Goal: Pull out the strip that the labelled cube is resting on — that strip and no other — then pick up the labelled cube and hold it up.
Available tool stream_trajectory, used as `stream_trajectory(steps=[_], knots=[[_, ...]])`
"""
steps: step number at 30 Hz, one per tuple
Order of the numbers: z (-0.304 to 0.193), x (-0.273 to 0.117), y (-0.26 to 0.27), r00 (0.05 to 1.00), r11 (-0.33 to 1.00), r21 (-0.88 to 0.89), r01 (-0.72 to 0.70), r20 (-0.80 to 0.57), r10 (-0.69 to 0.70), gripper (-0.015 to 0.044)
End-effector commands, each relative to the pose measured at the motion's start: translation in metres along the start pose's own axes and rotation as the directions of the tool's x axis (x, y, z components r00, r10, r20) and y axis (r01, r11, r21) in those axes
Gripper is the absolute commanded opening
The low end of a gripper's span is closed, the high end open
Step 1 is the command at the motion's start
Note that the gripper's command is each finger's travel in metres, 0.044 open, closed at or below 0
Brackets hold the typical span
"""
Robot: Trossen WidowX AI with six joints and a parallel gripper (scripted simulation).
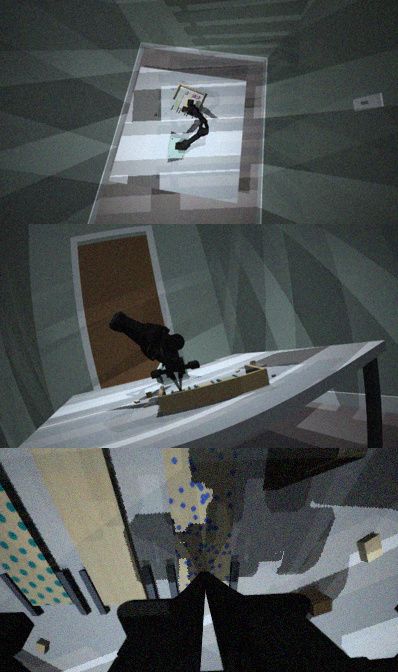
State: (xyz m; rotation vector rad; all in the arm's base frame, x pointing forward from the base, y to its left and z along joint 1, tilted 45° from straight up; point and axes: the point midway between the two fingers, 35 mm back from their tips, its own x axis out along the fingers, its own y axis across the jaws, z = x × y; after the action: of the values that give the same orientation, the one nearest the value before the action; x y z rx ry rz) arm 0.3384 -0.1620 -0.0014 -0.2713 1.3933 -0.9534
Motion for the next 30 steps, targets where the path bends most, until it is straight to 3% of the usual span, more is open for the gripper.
stream_trajectory(steps=[1,30], knots=[[-0.001,0.001,0.000,1.000,1.000,-0.007,0.003,-0.001,-0.003,0.0000],[-0.014,0.004,0.000,1.000,1.000,-0.008,0.004,-0.002,-0.004,0.0000]])
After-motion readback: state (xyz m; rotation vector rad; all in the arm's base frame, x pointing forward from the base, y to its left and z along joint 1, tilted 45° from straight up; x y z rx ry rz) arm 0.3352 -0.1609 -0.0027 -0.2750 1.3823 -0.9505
